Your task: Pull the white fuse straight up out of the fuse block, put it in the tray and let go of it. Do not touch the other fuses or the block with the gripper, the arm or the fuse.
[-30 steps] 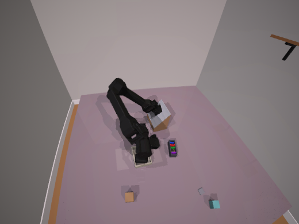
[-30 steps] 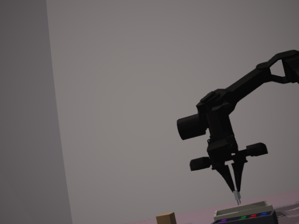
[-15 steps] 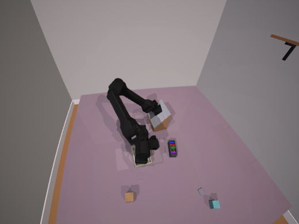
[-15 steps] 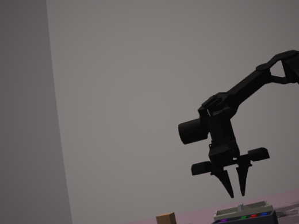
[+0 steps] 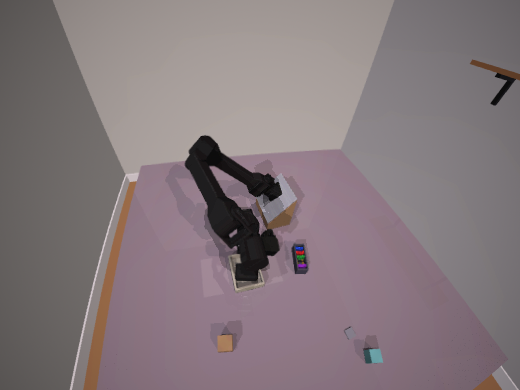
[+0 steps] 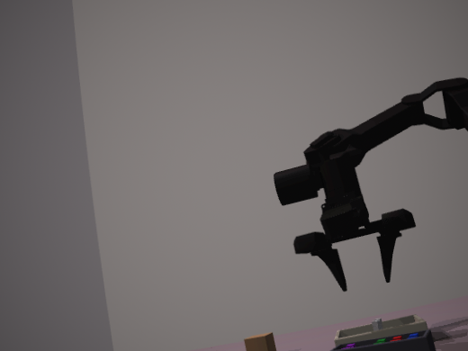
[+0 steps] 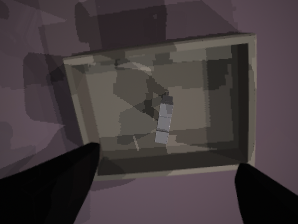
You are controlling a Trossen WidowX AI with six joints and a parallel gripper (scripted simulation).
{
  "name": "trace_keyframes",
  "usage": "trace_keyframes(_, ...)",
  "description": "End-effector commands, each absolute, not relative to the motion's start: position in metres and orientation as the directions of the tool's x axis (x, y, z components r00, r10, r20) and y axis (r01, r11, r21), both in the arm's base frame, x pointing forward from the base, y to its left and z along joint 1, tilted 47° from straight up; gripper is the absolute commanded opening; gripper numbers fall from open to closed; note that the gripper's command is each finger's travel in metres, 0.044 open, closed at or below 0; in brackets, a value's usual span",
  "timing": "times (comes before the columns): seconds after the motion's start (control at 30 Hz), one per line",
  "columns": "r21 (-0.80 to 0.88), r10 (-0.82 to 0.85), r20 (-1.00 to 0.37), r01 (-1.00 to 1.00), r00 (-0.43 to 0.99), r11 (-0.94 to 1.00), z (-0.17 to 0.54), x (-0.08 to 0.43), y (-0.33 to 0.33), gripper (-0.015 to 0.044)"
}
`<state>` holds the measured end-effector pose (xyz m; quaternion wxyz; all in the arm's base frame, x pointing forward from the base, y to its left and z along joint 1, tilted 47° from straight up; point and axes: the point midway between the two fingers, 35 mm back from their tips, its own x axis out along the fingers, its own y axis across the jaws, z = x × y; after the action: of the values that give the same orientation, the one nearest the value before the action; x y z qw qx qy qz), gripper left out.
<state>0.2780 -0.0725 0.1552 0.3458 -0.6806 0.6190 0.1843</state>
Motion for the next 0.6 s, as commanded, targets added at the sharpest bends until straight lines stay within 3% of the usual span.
trace_keyframes(0.0,-0.24,-0.719,-0.677,-0.971,0.158,0.012,0.1579,0.2759,-0.0715,0.033)
trace_keyframes(0.57,-0.238,-0.716,-0.679,-0.971,0.159,0.01,0.1567,0.2762,-0.0717,0.033)
